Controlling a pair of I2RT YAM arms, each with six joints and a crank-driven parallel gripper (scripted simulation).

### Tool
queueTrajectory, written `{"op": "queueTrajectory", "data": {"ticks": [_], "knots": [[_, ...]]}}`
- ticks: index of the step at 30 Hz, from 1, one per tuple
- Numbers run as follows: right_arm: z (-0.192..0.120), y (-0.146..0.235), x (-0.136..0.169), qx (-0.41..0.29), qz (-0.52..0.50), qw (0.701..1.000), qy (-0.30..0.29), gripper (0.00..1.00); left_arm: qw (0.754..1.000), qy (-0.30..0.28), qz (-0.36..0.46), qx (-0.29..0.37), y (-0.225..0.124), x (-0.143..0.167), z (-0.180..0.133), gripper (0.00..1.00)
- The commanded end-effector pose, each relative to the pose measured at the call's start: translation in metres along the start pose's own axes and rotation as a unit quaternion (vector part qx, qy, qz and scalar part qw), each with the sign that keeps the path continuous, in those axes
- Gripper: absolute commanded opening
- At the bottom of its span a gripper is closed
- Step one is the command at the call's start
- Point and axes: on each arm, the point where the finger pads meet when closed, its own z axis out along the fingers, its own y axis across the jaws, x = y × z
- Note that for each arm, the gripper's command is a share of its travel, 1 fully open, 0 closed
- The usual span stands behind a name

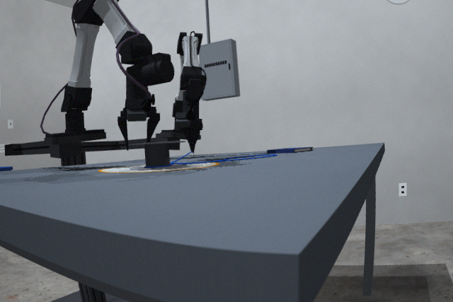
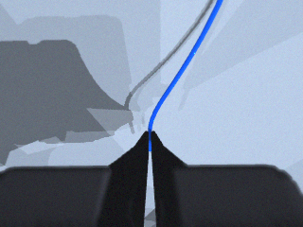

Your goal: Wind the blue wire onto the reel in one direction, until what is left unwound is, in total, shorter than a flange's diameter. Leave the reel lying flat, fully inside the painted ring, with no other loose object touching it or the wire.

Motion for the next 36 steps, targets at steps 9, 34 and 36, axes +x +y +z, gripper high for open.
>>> {"op": "queueTrajectory", "data": {"ticks": [9,34,36], "knots": [[0.001,0.064,-0.052,-0.006,-0.402,0.915,-0.019,0.5,0.996,0.008,-0.088,-0.022,0.001,-0.013,-0.009,0.0],[0.004,0.081,-0.023,-0.002,-0.914,0.405,-0.014,0.5,0.995,-0.079,-0.053,-0.001,0.002,-0.021,-0.01,0.0],[0.004,0.08,-0.023,0.001,-0.932,0.363,-0.009,0.5,0.997,-0.068,-0.04,-0.002,0.002,-0.02,-0.01,0.0]]}}
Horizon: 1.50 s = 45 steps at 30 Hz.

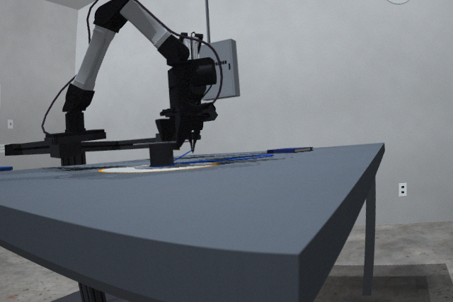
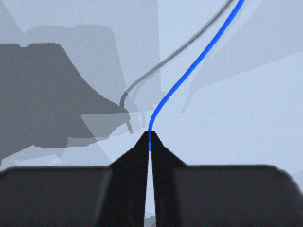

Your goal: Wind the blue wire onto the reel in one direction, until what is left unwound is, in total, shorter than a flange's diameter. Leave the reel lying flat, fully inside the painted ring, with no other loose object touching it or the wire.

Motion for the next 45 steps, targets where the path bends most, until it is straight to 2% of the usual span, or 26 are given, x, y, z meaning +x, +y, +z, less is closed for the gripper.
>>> {"op": "queueTrajectory", "data": {"ticks": [1,7,9,12,15,23,26,27,31,35,39,41,43,45], "knots": [[0.005,0.002,0.01,-0.007,-0.139,0.99,0.014,0.5,0.999,0.002,0.035,0.004,-0.002,-0.013,-0.005,0.0],[0.005,0.002,0.01,-0.007,-0.139,0.99,0.014,0.68,0.999,0.02,0.045,0.002,-0.002,-0.009,-0.005,0.0],[0.005,0.002,0.01,-0.007,-0.139,0.99,0.014,0.68,0.999,0.02,0.045,0.002,-0.002,-0.009,-0.005,0.0],[0.005,0.002,0.01,-0.007,-0.139,0.99,0.014,0.77,0.998,0.019,0.056,0.002,-0.001,-0.008,-0.005,0.0],[0.004,0.005,0.017,-0.007,-0.139,0.99,0.014,0.77,0.998,0.019,0.059,0.003,0.0,-0.009,-0.004,0.0],[-0.066,-0.002,0.005,-0.007,-0.139,0.99,0.014,0.77,0.997,0.022,0.075,0.005,0.001,-0.01,-0.004,0.0],[-0.068,-0.002,0.005,-0.007,-0.139,0.99,0.014,0.77,0.997,0.022,0.076,0.005,0.001,-0.011,-0.004,0.0],[-0.064,0.003,-0.006,-0.007,-0.138,0.99,0.014,0.77,0.997,0.022,0.073,0.005,0.001,-0.011,-0.004,0.0],[-0.052,0.003,-0.003,-0.007,-0.124,0.992,0.014,0.77,0.997,0.022,0.071,0.005,0.0,-0.011,-0.004,0.0],[-0.04,0.005,0.005,-0.006,-0.064,0.998,0.014,0.77,0.997,0.022,0.071,0.005,0.0,-0.011,-0.004,0.0],[-0.033,0.011,0.016,-0.005,0.055,0.998,0.015,0.77,0.997,0.022,0.071,0.005,0.0,-0.011,-0.003,0.0],[-0.032,0.017,0.021,-0.003,0.136,0.991,0.015,0.77,0.997,0.022,0.071,0.005,-0.001,-0.011,-0.003,0.0],[-0.032,0.017,0.021,-0.003,0.136,0.991,0.015,0.77,0.997,0.022,0.071,0.005,-0.001,-0.011,-0.003,0.0],[-0.033,0.024,0.024,-0.002,0.229,0.973,0.016,0.77,0.997,0.022,0.071,0.005,-0.001,-0.011,-0.003,0.0]]}}
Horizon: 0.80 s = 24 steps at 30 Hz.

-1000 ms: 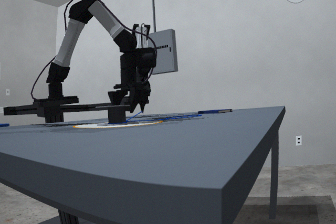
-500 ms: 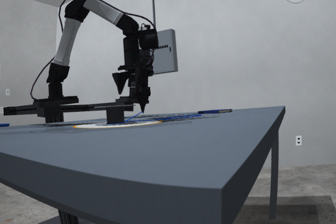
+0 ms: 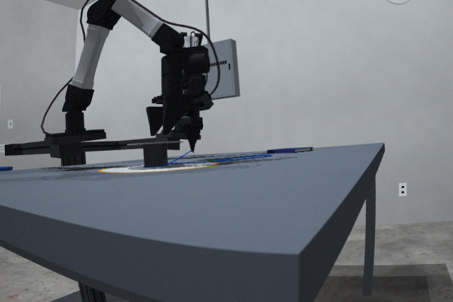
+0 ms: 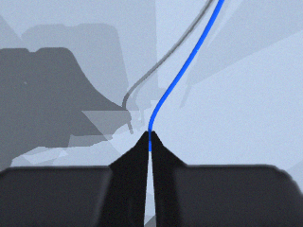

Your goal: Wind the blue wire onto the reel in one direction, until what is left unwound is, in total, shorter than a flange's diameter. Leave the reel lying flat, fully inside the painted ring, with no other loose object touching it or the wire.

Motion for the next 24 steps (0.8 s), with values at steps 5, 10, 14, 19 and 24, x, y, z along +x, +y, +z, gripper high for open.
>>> {"op": "queueTrajectory", "data": {"ticks": [5,10,14,19,24], "knots": [[0.0,0.017,0.017,0.003,0.292,0.956,-0.006,0.77,1.0,-0.014,0.005,-0.007,0.002,-0.015,-0.004,0.0],[-0.007,0.034,0.024,-0.005,0.439,0.898,0.0,0.77,1.0,-0.014,0.005,-0.007,0.001,-0.015,-0.004,0.0],[-0.01,0.045,0.024,-0.007,0.519,0.854,0.0,0.77,1.0,-0.014,0.005,-0.007,0.001,-0.015,-0.004,0.0],[-0.01,0.061,0.027,-0.01,0.649,0.761,-0.003,0.77,1.0,-0.014,0.004,-0.006,0.001,-0.015,-0.004,0.0],[-0.008,0.076,0.023,-0.015,0.755,0.655,0.007,0.77,1.0,-0.014,0.004,-0.006,0.002,-0.015,-0.004,0.0]]}}
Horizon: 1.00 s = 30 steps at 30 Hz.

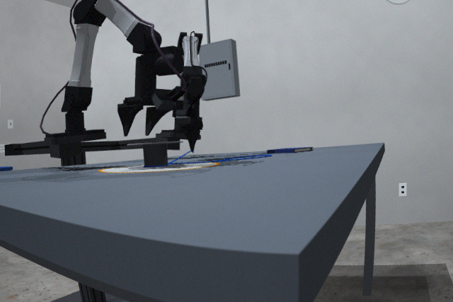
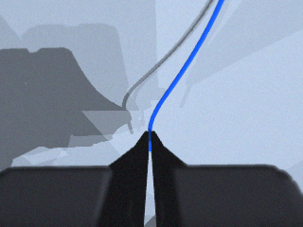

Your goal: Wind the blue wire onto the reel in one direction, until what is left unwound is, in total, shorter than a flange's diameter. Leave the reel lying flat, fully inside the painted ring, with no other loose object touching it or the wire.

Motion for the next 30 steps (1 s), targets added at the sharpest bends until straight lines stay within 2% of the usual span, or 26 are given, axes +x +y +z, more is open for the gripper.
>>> {"op": "queueTrajectory", "data": {"ticks": [1,6,8,9,16,30], "knots": [[-0.0057,0.0131,0.0054,-0.01,0.171,0.985,-0.017,0.77,1.0,-0.014,0.003,-0.007,0.0025,-0.0143,-0.0037,0.0],[-0.0044,0.0161,0.009,-0.013,0.312,0.95,-0.013,0.77,1.0,-0.014,0.004,-0.007,0.0029,-0.0146,-0.0041,0.0],[-0.0044,0.0161,0.009,-0.013,0.312,0.95,-0.013,0.77,1.0,-0.014,0.004,-0.007,0.0029,-0.0146,-0.0041,0.0],[-0.0042,0.0161,0.0089,-0.014,0.381,0.924,-0.015,0.77,1.0,-0.014,0.004,-0.007,0.0029,-0.0147,-0.0042,0.0],[-0.0031,0.0158,0.0082,-0.023,0.545,0.837,-0.036,0.77,1.0,-0.014,0.004,-0.007,0.0035,-0.0155,-0.005,0.0],[0.0001,0.0161,0.0062,-0.023,0.545,0.837,-0.036,0.77,1.0,-0.014,0.0,-0.007,0.0039,-0.0149,-0.0052,0.0]]}}
